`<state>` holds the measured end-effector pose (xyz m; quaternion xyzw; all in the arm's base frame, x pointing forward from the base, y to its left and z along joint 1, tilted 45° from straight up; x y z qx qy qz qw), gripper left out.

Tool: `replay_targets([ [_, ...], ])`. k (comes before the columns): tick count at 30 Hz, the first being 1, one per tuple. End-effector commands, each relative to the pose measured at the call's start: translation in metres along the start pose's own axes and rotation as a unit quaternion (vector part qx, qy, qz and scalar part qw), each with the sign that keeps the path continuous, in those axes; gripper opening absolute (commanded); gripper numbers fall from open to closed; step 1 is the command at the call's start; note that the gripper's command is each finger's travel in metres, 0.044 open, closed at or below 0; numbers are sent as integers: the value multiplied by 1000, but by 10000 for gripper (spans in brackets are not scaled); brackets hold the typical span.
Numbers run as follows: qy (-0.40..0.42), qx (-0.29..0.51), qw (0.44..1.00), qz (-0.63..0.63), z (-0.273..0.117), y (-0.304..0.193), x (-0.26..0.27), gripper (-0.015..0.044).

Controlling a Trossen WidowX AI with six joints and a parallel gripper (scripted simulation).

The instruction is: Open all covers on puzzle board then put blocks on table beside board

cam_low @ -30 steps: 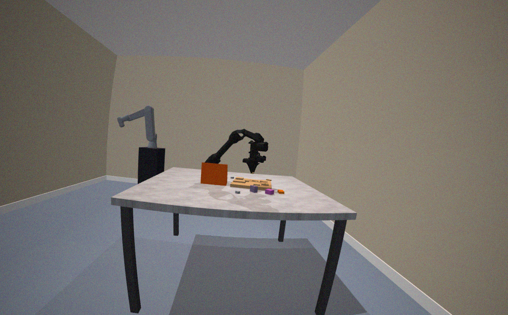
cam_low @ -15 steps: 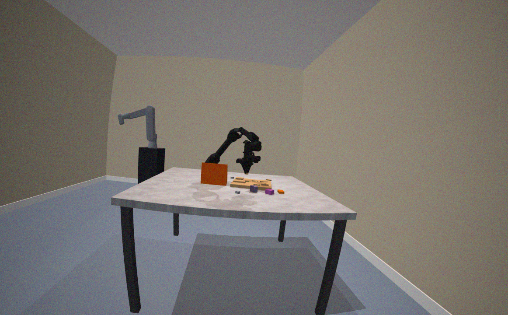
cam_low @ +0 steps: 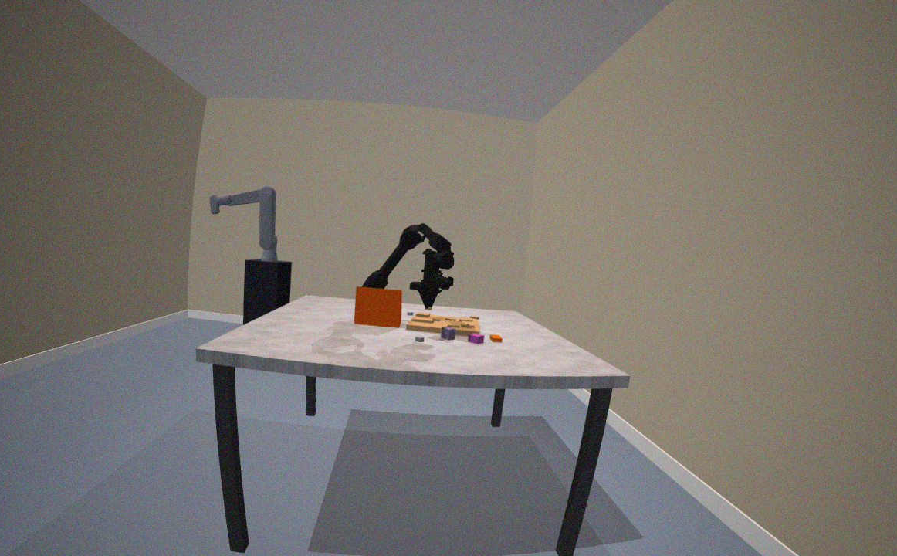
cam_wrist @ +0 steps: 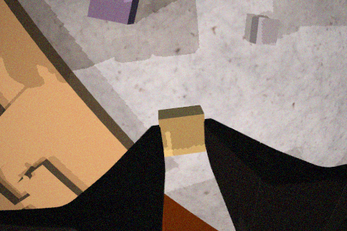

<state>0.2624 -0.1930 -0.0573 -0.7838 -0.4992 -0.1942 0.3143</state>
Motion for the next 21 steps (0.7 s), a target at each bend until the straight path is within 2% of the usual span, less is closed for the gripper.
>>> replay_targets([
  [1,1,4,1000,0,8,-1,-1,80],
  [21,1,3,1000,0,41,2,-1,80],
])
Point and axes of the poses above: the point midway between the two fingers, 35 mm back from their tips, its own z axis out along the fingers, its own x axis across the jaws, y = z × x, the point moved 3 cm from there along -z, back along the fingers, and after that the axes turned 7 degrees about -z, right-handed, at the moved point
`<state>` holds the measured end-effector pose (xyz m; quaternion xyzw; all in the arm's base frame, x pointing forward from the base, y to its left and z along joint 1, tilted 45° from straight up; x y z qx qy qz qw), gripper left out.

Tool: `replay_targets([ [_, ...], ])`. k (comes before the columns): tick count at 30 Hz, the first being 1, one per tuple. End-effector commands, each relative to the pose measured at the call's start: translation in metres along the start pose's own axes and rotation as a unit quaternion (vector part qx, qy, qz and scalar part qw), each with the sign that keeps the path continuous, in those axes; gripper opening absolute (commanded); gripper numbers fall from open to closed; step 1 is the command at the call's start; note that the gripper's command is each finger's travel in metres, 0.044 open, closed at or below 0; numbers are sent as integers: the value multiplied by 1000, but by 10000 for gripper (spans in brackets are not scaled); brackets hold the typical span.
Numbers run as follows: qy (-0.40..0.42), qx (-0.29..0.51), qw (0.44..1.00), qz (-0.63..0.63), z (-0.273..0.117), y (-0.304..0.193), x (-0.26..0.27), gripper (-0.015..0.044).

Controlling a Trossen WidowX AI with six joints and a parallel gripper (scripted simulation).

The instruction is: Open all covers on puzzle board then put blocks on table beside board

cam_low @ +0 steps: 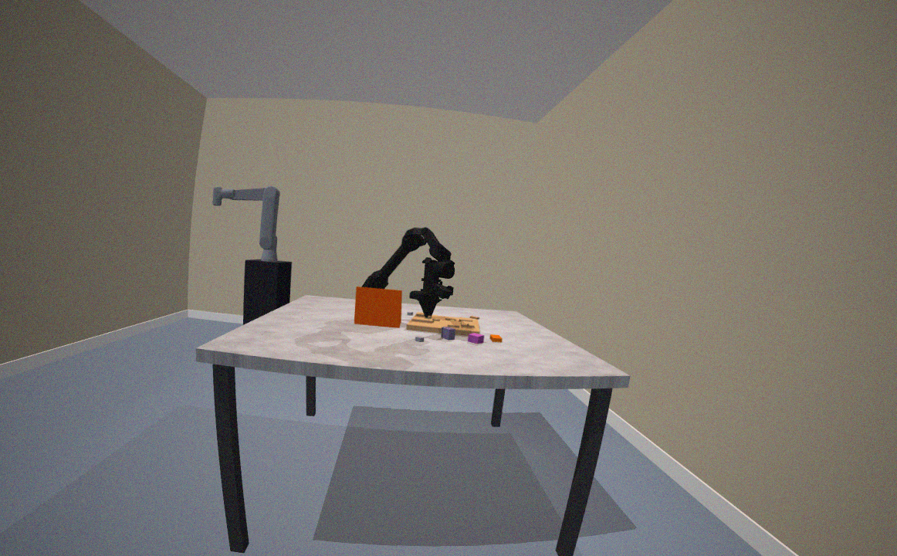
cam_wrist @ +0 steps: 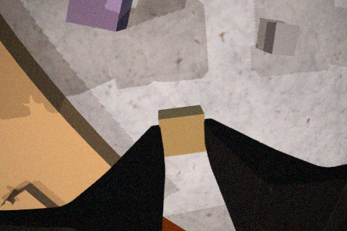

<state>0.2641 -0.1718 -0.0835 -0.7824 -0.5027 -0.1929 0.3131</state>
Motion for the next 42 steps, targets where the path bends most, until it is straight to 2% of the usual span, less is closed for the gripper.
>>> replay_targets([
  [1,3,3,1000,3,9,-1,0,80],
  [42,5,3,1000,2,72,-6,2,80],
])
Point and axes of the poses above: the point midway between the two fingers, 35 mm back from their tips, its own z axis out along the fingers, its own x axis across the jaws, y = z × x, the point moved 3 cm from there along -z, back along the fingers, and after that the axes turned 7 degrees about -z, right-handed, at the moved point
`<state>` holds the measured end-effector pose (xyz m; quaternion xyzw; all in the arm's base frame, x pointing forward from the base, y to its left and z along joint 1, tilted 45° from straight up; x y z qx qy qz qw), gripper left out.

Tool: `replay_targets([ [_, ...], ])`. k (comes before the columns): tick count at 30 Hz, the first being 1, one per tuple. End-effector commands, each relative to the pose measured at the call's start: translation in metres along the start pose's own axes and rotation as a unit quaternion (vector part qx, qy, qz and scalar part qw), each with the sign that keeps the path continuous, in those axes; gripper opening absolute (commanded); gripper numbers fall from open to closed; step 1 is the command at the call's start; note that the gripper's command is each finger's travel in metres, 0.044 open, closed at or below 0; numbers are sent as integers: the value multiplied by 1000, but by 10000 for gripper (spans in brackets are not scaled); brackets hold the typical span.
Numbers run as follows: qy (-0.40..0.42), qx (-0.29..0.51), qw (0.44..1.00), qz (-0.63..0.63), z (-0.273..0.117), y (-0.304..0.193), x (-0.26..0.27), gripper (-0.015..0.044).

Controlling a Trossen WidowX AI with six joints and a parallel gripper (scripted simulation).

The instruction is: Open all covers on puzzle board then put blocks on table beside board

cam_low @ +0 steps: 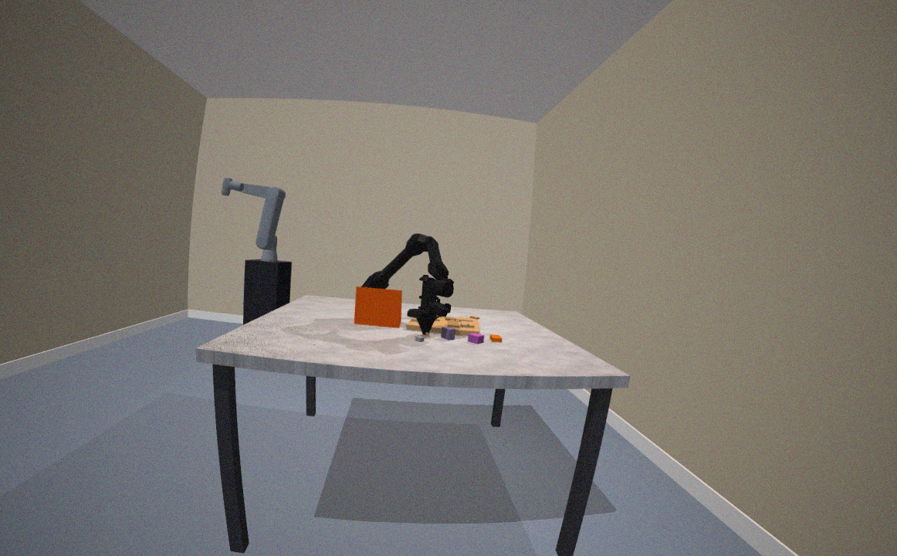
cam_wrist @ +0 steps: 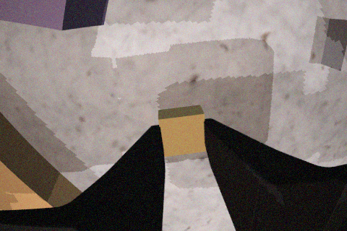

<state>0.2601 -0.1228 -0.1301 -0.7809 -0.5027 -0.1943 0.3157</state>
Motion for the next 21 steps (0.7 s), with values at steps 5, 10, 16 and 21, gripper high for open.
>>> replay_targets([
  [5,0,0,1000,0,1,0,0,185],
  [10,0,0,1000,0,1,0,0,316],
  [16,0,0,1000,0,-4,0,0,440],
  [21,0,0,1000,1,-19,1,-1,440],
])
Point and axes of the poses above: the point midway between the two fingers, 35 mm back from their tips, its own z axis out along the fingers, its own x axis across the jaws, y = z × x, the point moved 3 cm from there along -z, back along the fingers, and after that the axes turned 7 degrees about -z, right-handed, at the moved point
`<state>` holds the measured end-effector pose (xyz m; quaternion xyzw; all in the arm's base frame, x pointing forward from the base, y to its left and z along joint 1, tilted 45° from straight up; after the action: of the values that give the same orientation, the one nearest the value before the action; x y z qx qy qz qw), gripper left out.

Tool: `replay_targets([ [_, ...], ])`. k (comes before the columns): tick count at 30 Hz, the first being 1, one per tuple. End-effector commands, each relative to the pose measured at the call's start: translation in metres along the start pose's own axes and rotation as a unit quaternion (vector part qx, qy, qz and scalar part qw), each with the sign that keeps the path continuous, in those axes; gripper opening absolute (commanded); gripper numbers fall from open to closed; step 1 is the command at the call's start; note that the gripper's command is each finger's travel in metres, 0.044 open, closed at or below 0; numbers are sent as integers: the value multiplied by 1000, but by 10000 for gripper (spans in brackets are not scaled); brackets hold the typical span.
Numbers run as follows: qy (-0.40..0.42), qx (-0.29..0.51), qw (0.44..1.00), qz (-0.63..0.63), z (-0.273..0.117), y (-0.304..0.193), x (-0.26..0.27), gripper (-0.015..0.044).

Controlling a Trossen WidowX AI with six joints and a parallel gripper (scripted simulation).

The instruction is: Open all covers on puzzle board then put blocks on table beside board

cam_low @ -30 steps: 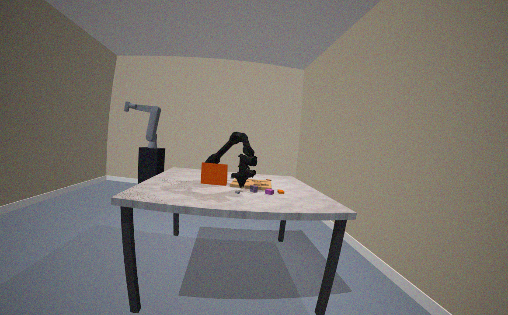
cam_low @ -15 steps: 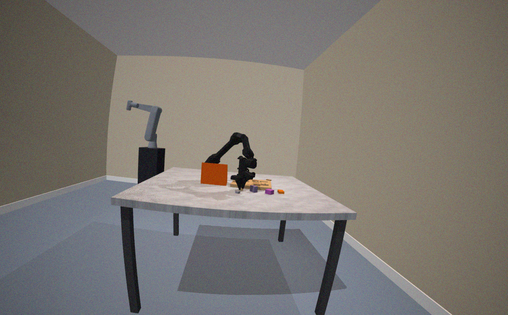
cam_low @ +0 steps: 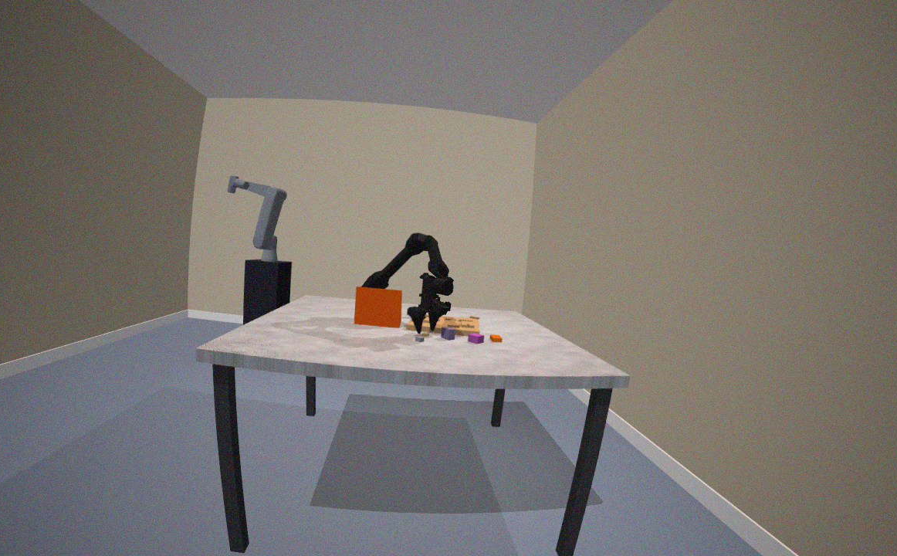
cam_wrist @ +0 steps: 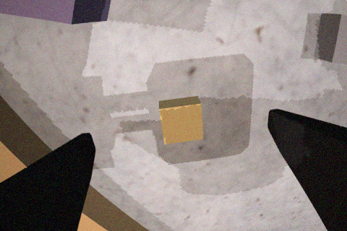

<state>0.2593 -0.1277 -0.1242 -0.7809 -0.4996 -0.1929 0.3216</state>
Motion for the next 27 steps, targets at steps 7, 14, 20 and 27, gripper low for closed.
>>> replay_targets([
  [7,-3,-4,1000,-2,-34,2,-1,440],
  [14,-2,-4,1000,-1,-56,1,-1,440],
  [20,-2,-3,1000,0,-68,-1,-1,440],
  [27,-7,-6,1000,16,-71,6,17,256],
])
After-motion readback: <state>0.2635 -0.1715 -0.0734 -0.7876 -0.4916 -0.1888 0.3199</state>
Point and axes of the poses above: the point midway between the two fingers, 35 mm back from their tips, its own z axis out along the fingers, its own x axis across the jaws, y = z × x, the point moved 3 cm from there along -z, back along the fingers, and after that the axes turned 7 degrees about -z, right-handed, at the moved point
